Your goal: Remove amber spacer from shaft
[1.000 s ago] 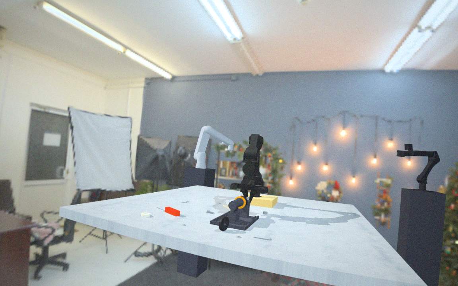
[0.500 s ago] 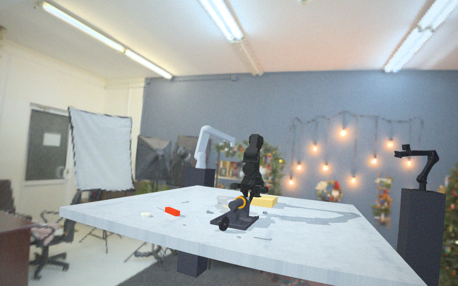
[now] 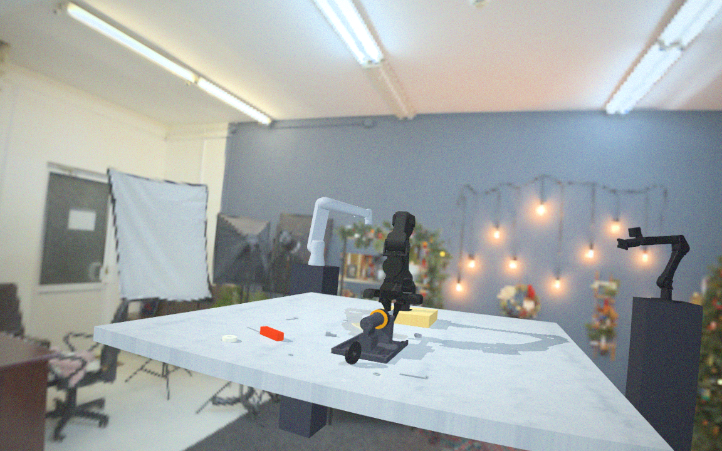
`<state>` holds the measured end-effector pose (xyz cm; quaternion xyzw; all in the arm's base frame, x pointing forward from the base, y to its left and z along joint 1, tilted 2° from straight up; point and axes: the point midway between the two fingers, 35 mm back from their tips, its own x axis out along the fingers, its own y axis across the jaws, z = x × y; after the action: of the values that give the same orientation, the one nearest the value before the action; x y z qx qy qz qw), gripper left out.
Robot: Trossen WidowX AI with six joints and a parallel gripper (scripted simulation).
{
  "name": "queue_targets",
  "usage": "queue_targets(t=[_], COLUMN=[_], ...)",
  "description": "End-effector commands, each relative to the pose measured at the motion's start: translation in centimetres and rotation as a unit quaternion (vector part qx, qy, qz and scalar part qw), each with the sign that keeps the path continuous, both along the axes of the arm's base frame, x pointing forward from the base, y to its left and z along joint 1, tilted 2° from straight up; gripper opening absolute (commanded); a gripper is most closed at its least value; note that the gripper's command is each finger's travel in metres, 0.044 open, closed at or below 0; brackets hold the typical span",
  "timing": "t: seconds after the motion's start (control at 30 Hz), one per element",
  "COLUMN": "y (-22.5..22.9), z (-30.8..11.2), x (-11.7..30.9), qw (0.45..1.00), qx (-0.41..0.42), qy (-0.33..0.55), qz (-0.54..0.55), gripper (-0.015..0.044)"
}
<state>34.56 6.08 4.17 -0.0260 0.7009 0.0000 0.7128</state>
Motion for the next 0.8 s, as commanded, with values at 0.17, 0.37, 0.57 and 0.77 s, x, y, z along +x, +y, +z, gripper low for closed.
queue_targets(t=[0.17, 0.37, 0.57, 0.77], y=[0.01, 0.01, 0.01, 0.01], z=[-0.01, -0.02, -0.02, -0.02], x=[-0.19, -0.25, -0.29, -0.36], qw=[1.000, 1.000, 1.000, 1.000], qx=[0.001, 0.000, 0.000, 0.000], qy=[0.002, 0.002, 0.002, 0.002], qz=[-0.001, -0.001, -0.001, -0.001], gripper=[0.0000, 0.0000, 0.0000, 0.0000])
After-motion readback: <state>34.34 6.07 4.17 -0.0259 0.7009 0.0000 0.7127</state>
